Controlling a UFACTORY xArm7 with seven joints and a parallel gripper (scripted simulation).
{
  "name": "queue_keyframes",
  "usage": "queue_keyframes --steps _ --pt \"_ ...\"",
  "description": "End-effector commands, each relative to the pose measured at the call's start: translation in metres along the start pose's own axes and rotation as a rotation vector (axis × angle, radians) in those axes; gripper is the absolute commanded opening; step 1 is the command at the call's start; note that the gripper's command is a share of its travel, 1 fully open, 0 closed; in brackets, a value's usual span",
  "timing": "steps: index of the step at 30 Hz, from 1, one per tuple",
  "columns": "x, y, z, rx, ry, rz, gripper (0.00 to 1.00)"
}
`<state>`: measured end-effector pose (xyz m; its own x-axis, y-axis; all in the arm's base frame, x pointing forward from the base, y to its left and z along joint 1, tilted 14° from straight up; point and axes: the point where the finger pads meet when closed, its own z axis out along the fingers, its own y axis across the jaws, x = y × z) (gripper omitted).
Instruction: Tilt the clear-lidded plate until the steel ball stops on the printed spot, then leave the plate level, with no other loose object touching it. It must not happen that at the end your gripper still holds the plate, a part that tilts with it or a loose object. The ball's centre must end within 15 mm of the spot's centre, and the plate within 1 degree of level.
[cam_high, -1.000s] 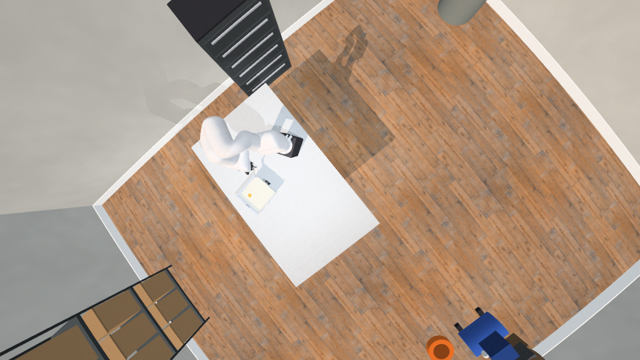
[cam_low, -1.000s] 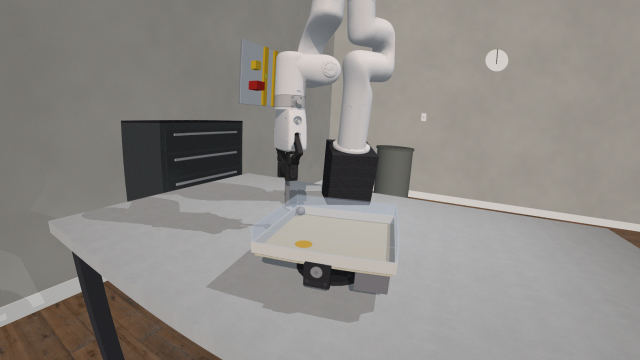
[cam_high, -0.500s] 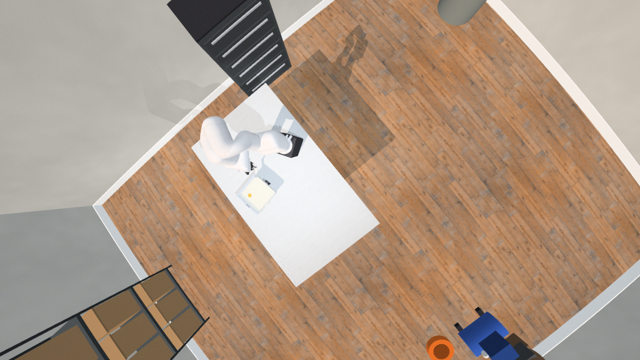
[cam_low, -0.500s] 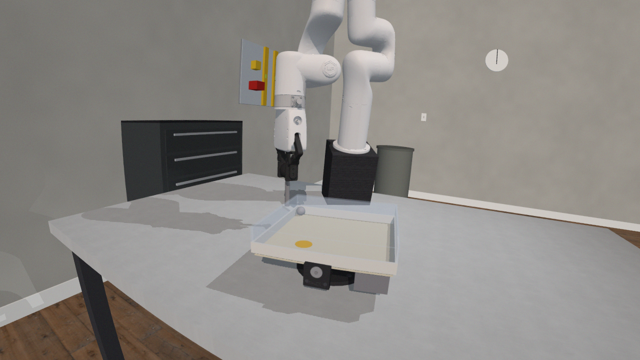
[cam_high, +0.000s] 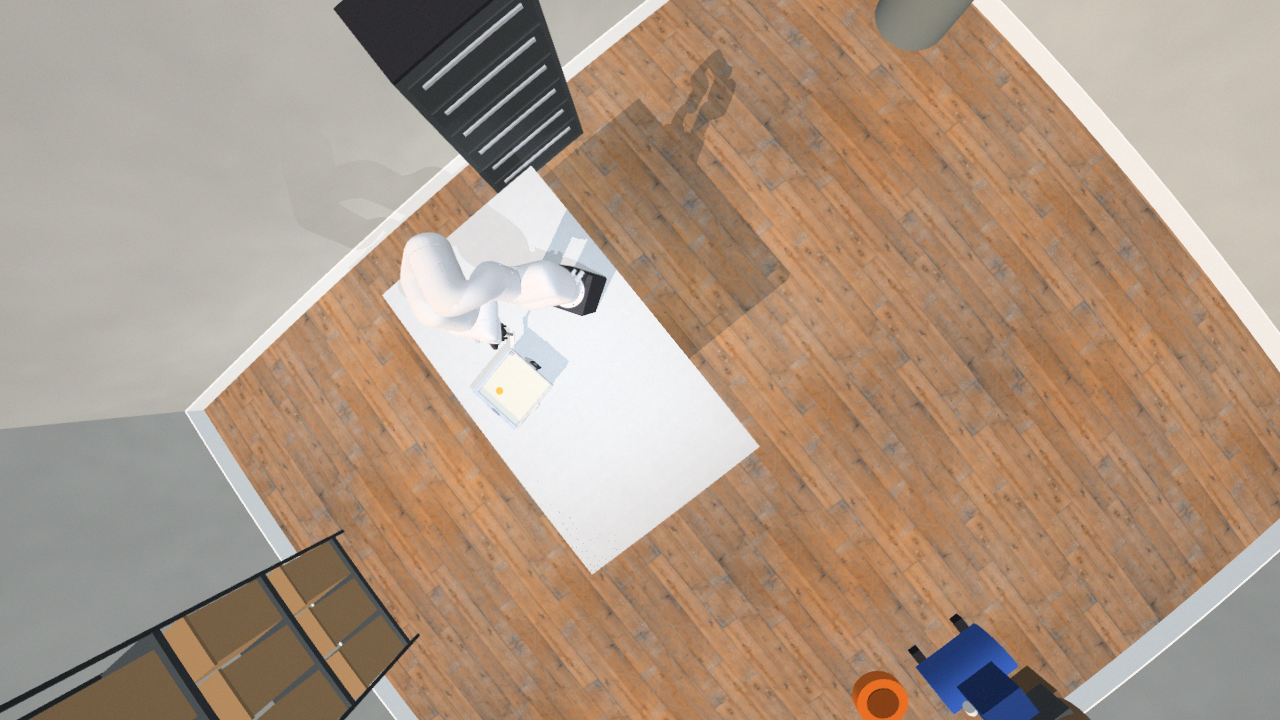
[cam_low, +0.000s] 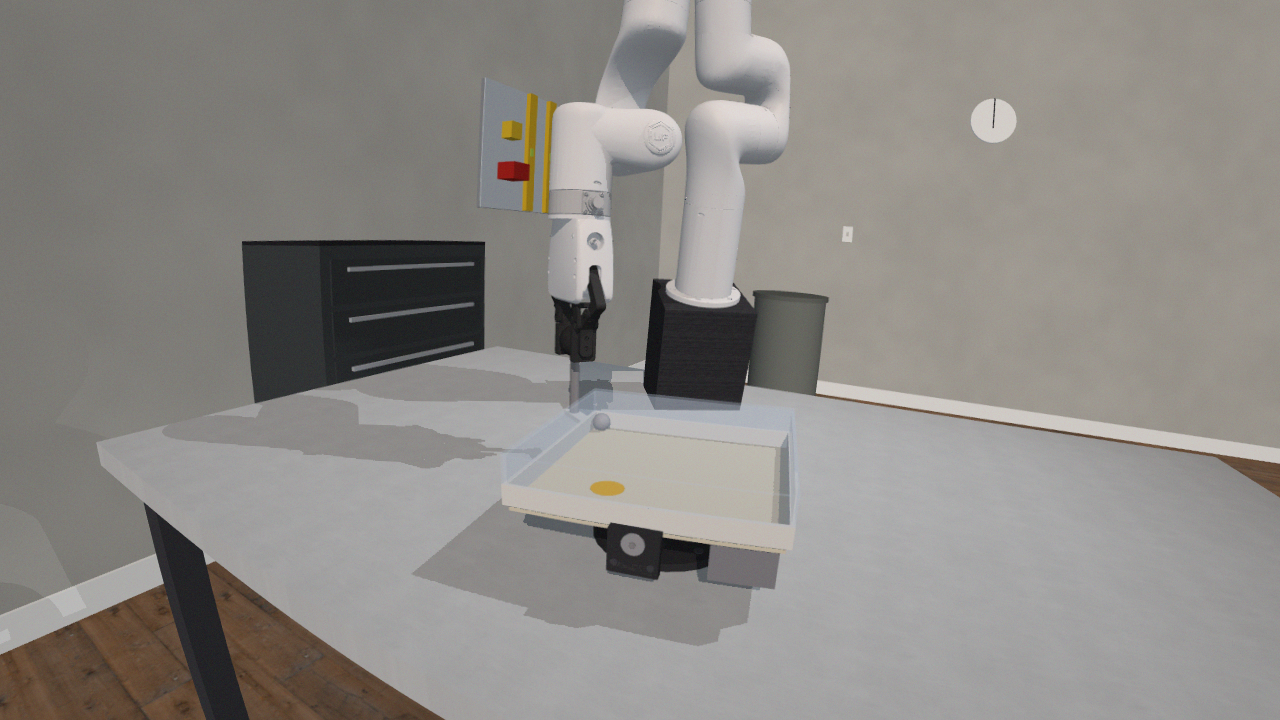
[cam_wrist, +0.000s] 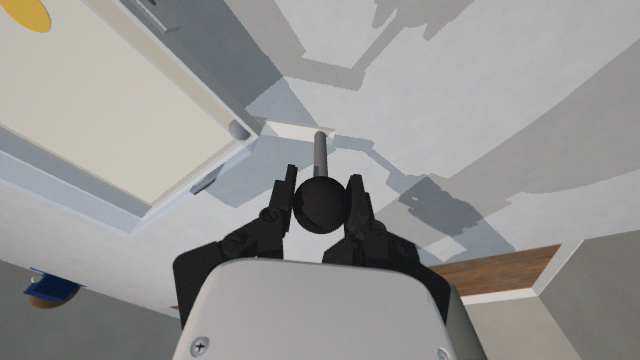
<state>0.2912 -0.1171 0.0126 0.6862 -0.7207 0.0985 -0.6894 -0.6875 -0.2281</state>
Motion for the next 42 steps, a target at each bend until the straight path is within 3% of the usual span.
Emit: queue_keyframes --steps 1,42 --pt "0.0007 -0.0005 -0.0003 0.001 0.001 -0.001 0.0" --pt "0.0019 -0.0014 -0.0024 0.001 0.001 -0.001 0.0"
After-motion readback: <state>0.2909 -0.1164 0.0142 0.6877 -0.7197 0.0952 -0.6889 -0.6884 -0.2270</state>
